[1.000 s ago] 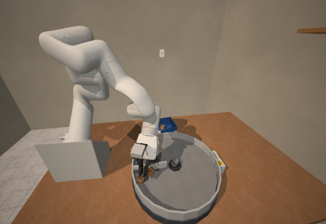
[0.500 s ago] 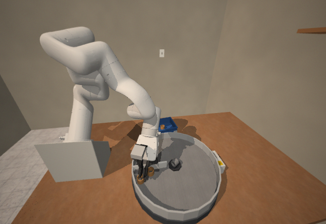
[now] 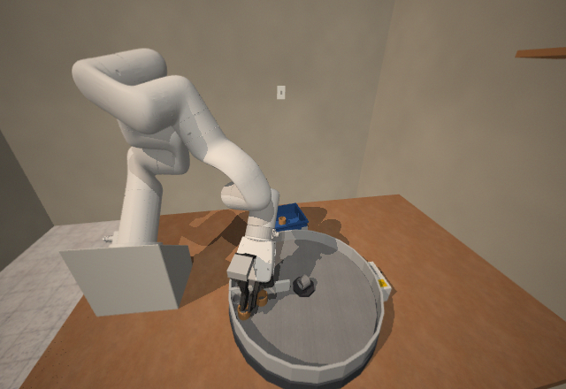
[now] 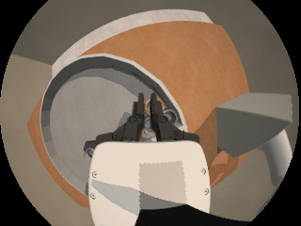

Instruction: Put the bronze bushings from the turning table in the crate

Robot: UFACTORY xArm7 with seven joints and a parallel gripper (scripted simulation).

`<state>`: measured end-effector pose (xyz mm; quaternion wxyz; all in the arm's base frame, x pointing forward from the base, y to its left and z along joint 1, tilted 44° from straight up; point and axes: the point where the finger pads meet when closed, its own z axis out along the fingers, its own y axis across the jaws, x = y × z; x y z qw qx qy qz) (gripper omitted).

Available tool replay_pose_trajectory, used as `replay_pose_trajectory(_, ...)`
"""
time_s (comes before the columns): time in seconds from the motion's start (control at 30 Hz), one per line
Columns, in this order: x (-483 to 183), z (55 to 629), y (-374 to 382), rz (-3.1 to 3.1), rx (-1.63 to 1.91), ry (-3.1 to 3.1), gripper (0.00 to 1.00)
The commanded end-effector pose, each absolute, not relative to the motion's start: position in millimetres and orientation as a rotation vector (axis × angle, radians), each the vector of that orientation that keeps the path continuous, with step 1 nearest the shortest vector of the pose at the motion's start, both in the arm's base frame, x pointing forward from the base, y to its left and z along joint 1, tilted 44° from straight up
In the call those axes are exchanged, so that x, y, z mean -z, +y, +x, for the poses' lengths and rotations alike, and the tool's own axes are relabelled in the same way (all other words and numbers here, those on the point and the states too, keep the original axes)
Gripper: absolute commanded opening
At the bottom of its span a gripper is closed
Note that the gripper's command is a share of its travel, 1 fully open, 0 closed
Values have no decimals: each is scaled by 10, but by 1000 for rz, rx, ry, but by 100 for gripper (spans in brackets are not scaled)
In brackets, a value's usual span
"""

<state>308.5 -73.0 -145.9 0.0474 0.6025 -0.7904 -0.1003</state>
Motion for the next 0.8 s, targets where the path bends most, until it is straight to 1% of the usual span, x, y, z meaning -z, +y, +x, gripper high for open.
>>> replay_pose_trajectory(0.0, 1456, 3095, -744, 1836, 302, -2413, 10)
replay_pose_trajectory(0.77, 1535, 3098, -669, 1836, 302, -2413, 10)
